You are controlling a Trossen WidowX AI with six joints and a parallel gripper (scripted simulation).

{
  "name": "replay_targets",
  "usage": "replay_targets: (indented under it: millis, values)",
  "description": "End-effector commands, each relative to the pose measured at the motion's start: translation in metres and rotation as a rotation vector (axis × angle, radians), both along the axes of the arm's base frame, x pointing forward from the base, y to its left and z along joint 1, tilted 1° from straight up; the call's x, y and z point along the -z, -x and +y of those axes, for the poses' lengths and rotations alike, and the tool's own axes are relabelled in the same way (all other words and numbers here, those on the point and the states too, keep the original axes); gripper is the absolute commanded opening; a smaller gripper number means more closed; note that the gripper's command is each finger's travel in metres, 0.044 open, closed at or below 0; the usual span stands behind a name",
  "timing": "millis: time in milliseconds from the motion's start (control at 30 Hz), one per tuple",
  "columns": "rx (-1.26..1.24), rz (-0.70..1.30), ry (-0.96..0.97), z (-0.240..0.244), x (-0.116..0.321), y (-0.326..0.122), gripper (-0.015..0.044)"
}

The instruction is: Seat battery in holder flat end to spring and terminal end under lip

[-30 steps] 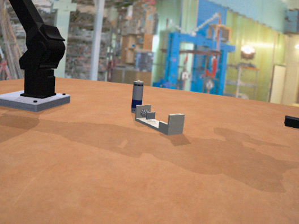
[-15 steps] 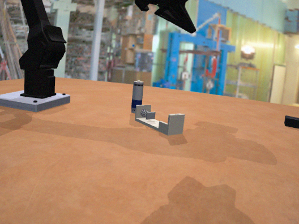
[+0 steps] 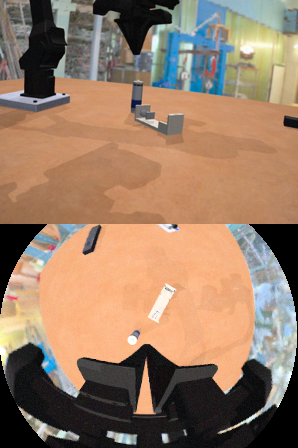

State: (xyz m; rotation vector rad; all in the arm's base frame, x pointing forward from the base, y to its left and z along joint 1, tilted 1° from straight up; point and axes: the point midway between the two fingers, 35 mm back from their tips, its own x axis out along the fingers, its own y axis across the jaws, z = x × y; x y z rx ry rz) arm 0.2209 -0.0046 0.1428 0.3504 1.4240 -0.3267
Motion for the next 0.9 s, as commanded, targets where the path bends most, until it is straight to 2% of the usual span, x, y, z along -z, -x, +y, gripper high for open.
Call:
replay_targets:
  millis: [0, 233, 633, 867]
  values:
    - [0.031, 0.093, 0.006, -0.001, -0.001, 0.013, 0.0000]
    - [0.031, 0.093, 0.006, -0.001, 0.003, 0.013, 0.0000]
    - [0.031, 0.093, 0.006, -0.003, 0.078, 0.011, 0.0000]
    - [0.031, 0.093, 0.006, -0.001, 0.079, 0.010, 0.0000]
